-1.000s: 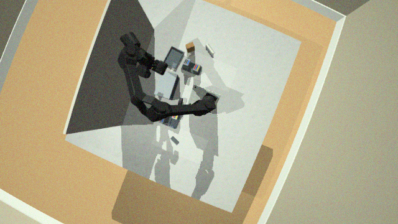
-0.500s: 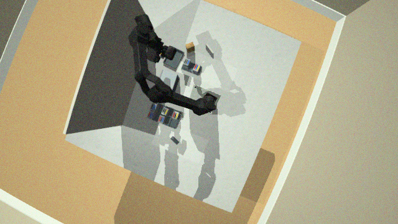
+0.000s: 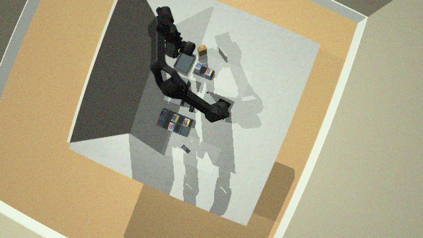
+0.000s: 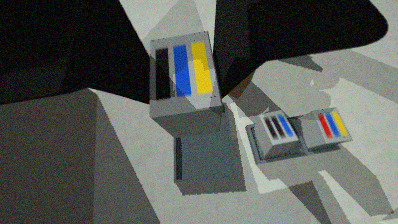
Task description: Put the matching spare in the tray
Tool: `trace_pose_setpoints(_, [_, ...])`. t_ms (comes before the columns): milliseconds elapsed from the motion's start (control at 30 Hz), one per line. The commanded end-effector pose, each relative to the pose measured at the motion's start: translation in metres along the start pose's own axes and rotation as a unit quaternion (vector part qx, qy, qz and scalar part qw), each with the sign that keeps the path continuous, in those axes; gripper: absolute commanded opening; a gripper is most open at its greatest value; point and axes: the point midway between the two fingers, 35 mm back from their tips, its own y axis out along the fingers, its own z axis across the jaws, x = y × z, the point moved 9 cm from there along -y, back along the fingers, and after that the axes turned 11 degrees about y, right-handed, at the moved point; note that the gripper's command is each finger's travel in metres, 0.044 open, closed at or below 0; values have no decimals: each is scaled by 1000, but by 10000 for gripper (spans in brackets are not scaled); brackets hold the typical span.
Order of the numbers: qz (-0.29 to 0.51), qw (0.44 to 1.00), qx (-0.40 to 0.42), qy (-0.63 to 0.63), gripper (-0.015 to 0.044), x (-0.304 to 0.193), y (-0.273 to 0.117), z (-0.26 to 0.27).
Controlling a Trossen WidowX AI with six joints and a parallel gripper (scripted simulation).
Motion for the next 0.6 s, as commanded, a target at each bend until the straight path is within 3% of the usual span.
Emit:
trace_pose_setpoints(0, [4,1000,-4,-6,0,-1,1,-3])
trace_pose_setpoints(567, [5,1000,-5,-5,0,-2,24,-6])
